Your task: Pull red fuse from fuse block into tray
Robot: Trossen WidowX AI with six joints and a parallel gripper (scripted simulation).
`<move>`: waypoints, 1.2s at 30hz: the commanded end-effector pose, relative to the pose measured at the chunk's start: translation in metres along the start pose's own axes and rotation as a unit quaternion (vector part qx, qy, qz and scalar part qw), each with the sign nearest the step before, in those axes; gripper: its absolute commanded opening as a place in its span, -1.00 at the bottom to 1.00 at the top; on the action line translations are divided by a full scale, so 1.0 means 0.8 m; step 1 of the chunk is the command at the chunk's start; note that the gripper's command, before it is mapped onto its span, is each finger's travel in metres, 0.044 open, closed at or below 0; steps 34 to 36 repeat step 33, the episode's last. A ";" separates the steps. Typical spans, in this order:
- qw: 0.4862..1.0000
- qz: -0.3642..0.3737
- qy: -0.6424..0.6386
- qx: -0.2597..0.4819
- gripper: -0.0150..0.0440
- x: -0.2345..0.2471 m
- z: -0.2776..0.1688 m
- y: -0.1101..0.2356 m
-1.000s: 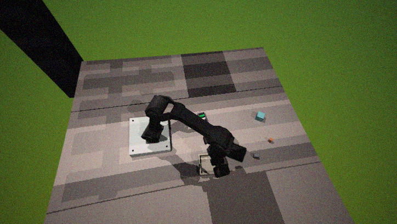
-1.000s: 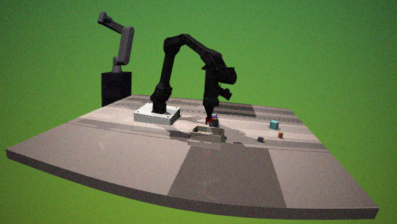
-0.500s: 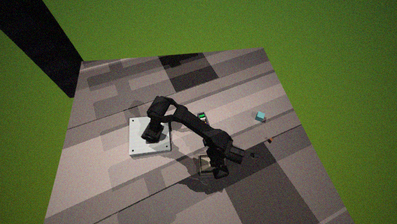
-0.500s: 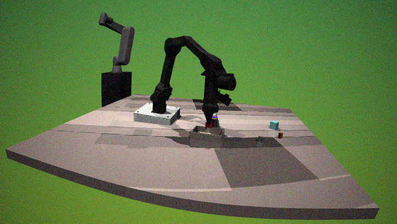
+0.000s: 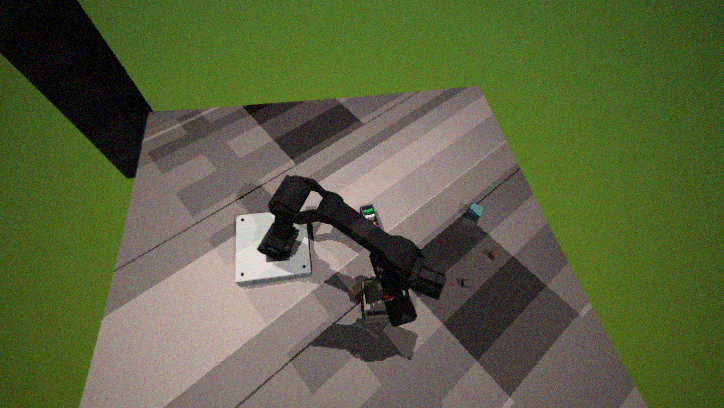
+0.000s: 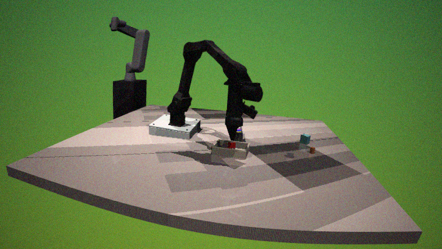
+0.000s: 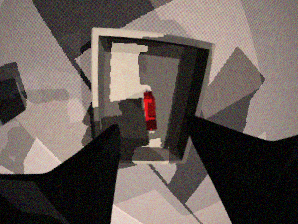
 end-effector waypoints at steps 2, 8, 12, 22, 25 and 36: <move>1.000 0.000 0.001 0.000 0.63 0.000 0.000 0.015; 1.000 0.002 0.002 0.001 0.63 0.000 -0.001 0.047; 1.000 0.002 0.002 0.001 0.63 0.000 -0.001 0.047; 1.000 0.001 0.001 0.001 0.63 0.000 -0.001 0.046; 1.000 0.001 0.001 0.001 0.63 0.000 -0.001 0.046; 1.000 0.001 0.001 0.001 0.63 0.000 -0.001 0.046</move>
Point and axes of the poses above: the point midway between the two fingers, 35 mm back from their tips, its own y axis back along the fingers, its own x axis across the jaws, z = x × y, the point moved 6 cm from there along y, back along the fingers, and after that the axes turned 13 degrees about -y, right-handed, at the moved point
